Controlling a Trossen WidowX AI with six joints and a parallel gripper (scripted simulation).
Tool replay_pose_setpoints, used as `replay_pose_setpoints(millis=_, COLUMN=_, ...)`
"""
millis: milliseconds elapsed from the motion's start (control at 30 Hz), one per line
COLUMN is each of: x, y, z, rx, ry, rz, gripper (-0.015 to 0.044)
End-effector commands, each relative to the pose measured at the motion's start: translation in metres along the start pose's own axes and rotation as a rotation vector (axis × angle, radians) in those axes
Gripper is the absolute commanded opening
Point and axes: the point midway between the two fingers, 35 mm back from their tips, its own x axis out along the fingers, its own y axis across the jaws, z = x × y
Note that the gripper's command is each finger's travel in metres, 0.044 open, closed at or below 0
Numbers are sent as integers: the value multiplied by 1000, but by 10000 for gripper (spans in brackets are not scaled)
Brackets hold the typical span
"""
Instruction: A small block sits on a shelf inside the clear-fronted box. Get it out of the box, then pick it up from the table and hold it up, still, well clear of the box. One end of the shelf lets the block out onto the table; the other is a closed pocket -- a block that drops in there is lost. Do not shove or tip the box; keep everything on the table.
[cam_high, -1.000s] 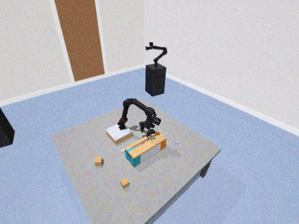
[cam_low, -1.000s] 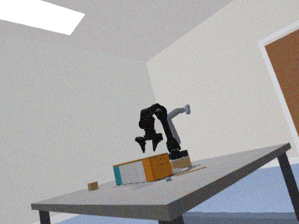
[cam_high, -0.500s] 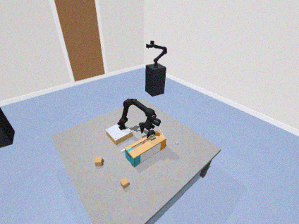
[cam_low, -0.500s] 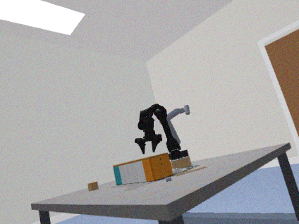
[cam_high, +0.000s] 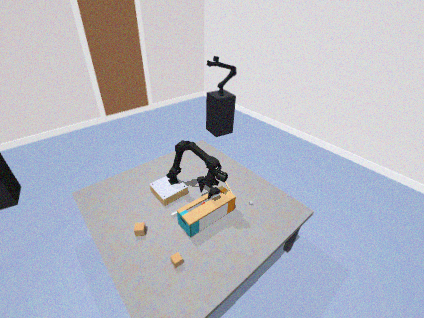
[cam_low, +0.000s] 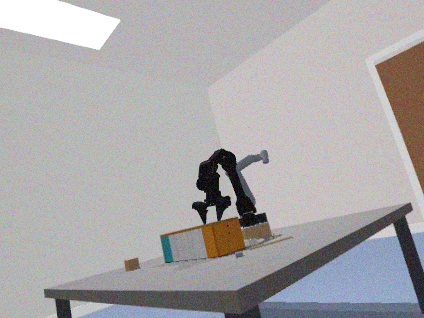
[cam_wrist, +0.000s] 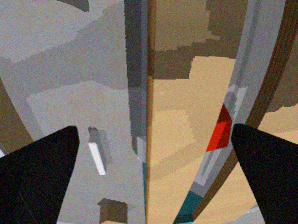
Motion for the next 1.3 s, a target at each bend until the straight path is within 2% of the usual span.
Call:
replay_pose_setpoints(millis=0, x=11, y=3, z=3, rx=-12, ry=2, rz=15, gripper=400)
replay_pose_setpoints(millis=867, x=47, y=7, z=15, rx=-12, ry=2, rz=15, gripper=400)
replay_pose_setpoints(millis=1267, x=48, y=6, z=-8, rx=-5, ry=4, rz=7, gripper=400)
